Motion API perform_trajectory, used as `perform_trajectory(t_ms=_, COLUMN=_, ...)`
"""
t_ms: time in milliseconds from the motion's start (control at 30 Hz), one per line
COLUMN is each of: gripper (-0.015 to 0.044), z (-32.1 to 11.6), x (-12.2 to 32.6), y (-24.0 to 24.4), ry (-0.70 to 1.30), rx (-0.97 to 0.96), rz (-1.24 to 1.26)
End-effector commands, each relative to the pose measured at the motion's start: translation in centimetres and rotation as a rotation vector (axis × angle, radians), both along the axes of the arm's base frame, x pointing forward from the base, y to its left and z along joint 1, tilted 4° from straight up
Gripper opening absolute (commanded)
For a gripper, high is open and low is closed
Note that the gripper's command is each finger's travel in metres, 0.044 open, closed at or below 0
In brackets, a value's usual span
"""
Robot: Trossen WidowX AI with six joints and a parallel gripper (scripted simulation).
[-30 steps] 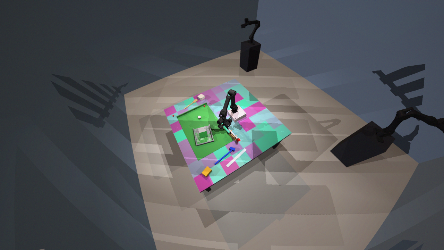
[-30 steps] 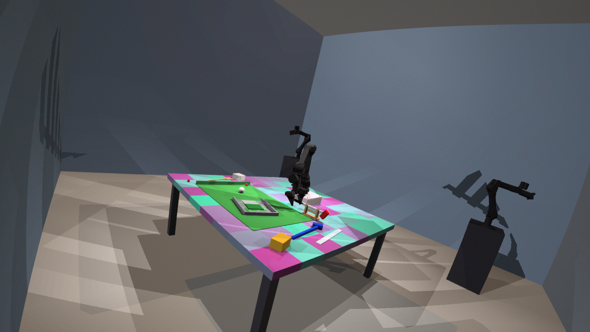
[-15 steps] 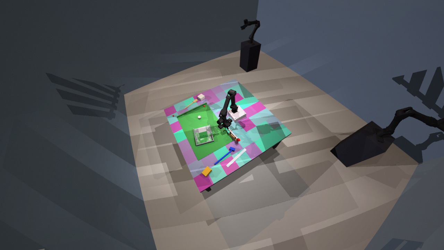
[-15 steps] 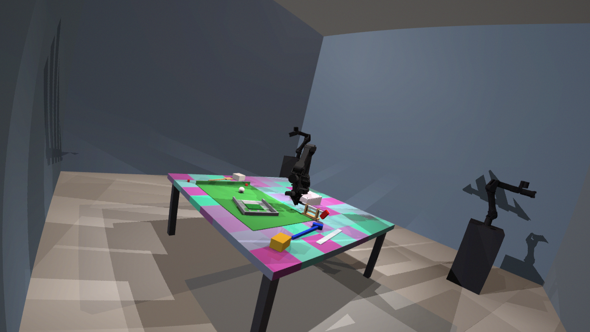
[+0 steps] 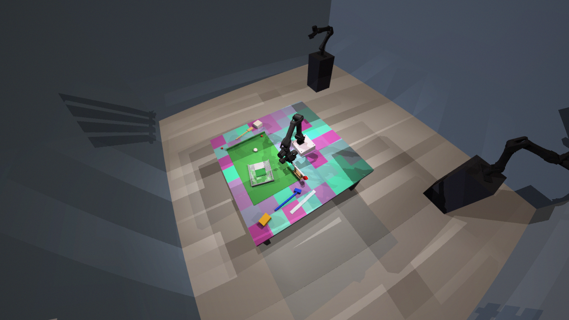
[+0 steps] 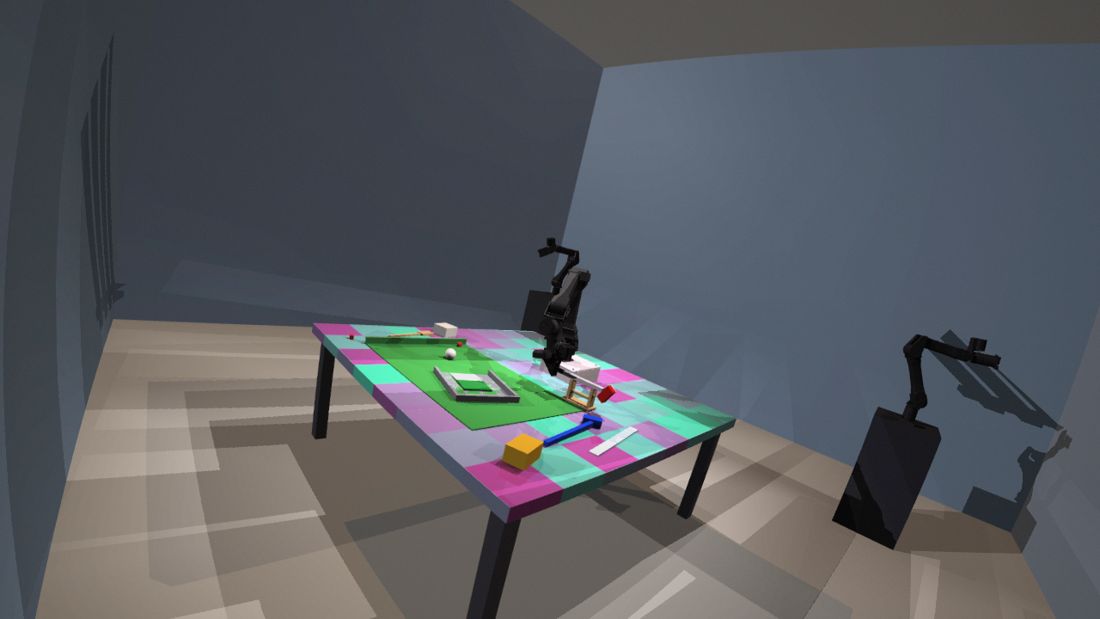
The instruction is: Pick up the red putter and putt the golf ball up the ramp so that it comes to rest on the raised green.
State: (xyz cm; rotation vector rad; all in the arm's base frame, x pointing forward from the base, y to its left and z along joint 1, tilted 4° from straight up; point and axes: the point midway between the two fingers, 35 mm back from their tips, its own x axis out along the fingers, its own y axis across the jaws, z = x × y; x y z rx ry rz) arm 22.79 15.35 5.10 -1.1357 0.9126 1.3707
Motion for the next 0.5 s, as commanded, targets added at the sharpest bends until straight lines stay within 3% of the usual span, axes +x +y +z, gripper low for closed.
perform_trajectory(t_ms=0, gripper=0.0000, z=3.1, x=0.1, y=0.3, ry=-0.017, rx=0.019, rz=0.001)
perform_trajectory(t_ms=233, gripper=0.0000, z=7.3, x=-0.7, y=0.0, ry=-0.015, rx=0.019, rz=0.001)
perform_trajectory(t_ms=467, gripper=0.0000, z=6.5, x=0.3, y=-1.1, ry=-0.009, rx=0.004, rz=-0.064)
